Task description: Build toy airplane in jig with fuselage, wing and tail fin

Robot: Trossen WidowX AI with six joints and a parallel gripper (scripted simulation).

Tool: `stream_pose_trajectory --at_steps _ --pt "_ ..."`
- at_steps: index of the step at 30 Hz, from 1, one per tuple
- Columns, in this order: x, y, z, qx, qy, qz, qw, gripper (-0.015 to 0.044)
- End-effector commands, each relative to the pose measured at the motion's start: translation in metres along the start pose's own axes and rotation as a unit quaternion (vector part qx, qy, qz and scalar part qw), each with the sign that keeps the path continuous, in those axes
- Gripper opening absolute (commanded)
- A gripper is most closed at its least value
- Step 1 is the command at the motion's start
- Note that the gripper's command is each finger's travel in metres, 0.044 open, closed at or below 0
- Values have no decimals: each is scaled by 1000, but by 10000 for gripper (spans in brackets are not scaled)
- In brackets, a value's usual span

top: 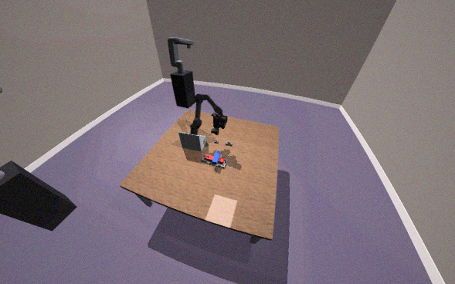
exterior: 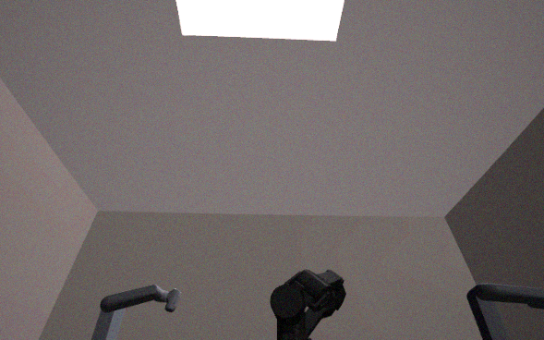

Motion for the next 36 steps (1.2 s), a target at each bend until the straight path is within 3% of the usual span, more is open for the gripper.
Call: stream_pose_trajectory --at_steps 1,36 --pt "0 -13 8 1 -3 -5 1000 0" --pt "15 -123 34 21 -4 -18 1000 0"
Point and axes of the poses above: the point midway between the two fingers, 35 mm back from their tips, its own x axis out along the fingers, its own y axis across the jaws, z = x × y, the point moved 4 cm from there along -x, back along the fingers, and after that the axes turned 10 degrees about x, right-handed, at the moved point
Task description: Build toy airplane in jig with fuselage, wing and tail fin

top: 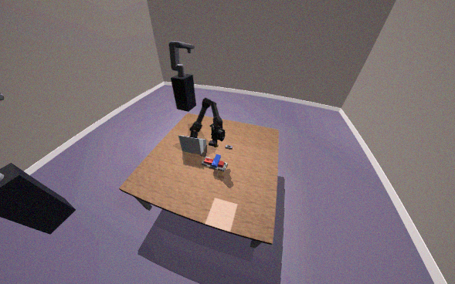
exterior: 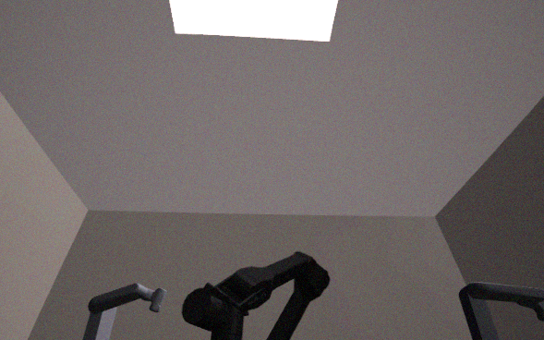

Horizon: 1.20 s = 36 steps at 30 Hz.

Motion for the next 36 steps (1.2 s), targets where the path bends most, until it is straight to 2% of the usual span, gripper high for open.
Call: stream_pose_trajectory --at_steps 1,36 --pt "2 -15 2 1 -1 -2 1000 0" --pt "41 -122 -22 13 5 16 1000 0"
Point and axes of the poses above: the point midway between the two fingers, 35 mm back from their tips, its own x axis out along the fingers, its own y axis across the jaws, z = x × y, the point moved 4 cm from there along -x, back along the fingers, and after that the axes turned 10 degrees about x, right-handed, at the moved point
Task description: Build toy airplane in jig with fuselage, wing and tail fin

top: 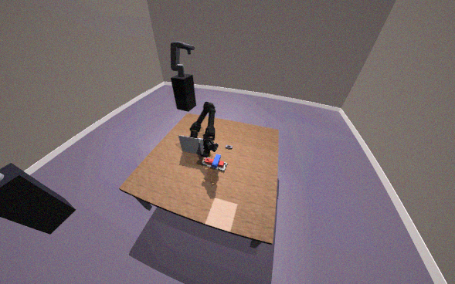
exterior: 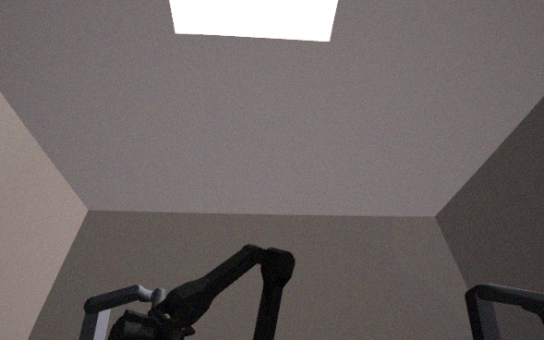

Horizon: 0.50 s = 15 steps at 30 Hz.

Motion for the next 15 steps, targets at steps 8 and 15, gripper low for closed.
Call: stream_pose_trajectory --at_steps 8,15 --pt "5 -12 -4 -1 0 2 1000 67" --pt "5 -12 -4 -1 0 2 1000 67"
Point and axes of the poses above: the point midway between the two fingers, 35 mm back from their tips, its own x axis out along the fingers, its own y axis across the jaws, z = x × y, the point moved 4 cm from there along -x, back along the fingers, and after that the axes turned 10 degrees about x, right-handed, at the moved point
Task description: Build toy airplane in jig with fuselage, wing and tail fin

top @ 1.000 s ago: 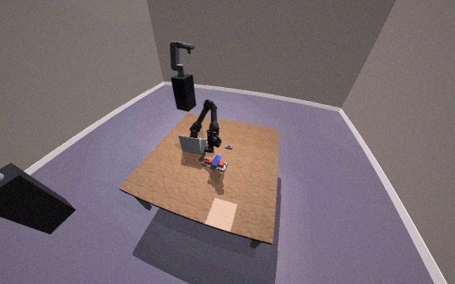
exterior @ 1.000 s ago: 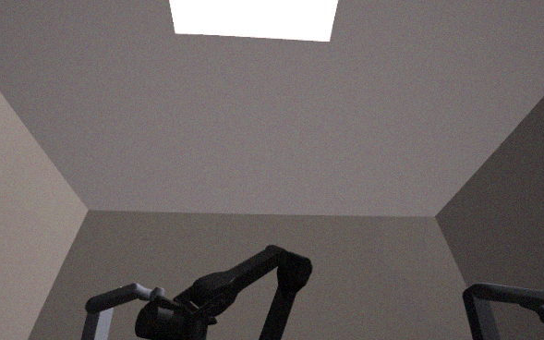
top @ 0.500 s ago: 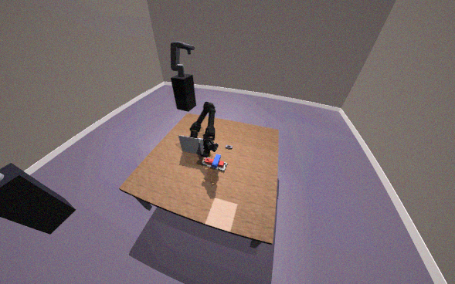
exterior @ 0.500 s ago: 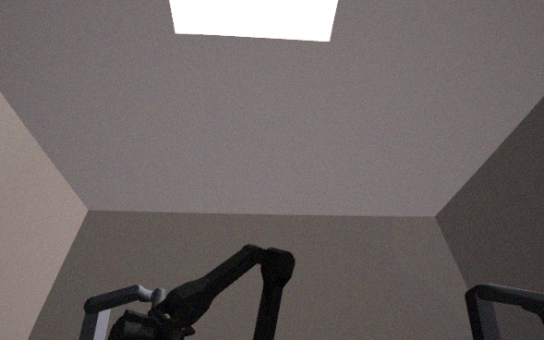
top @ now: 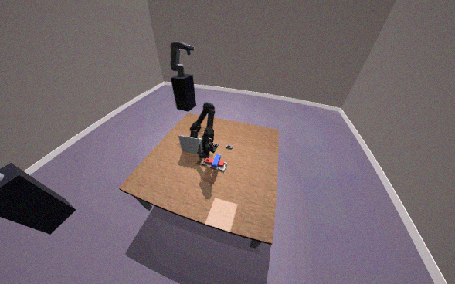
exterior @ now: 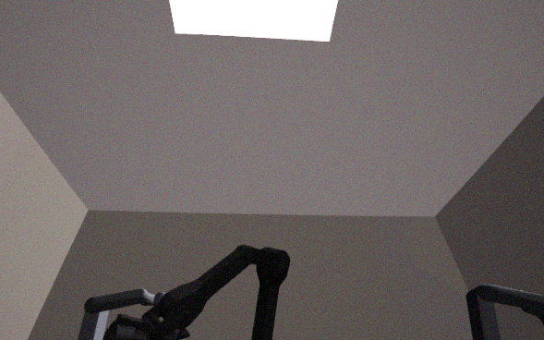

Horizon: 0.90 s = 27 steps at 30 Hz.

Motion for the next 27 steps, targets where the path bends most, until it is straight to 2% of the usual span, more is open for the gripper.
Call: stream_pose_trajectory --at_steps 1,14,27 --pt "0 -1 0 -2 0 -2 1000 67" --pt "1 -2 0 -2 0 -2 1000 67" --pt "22 -2 1 -3 0 -1 1000 67"
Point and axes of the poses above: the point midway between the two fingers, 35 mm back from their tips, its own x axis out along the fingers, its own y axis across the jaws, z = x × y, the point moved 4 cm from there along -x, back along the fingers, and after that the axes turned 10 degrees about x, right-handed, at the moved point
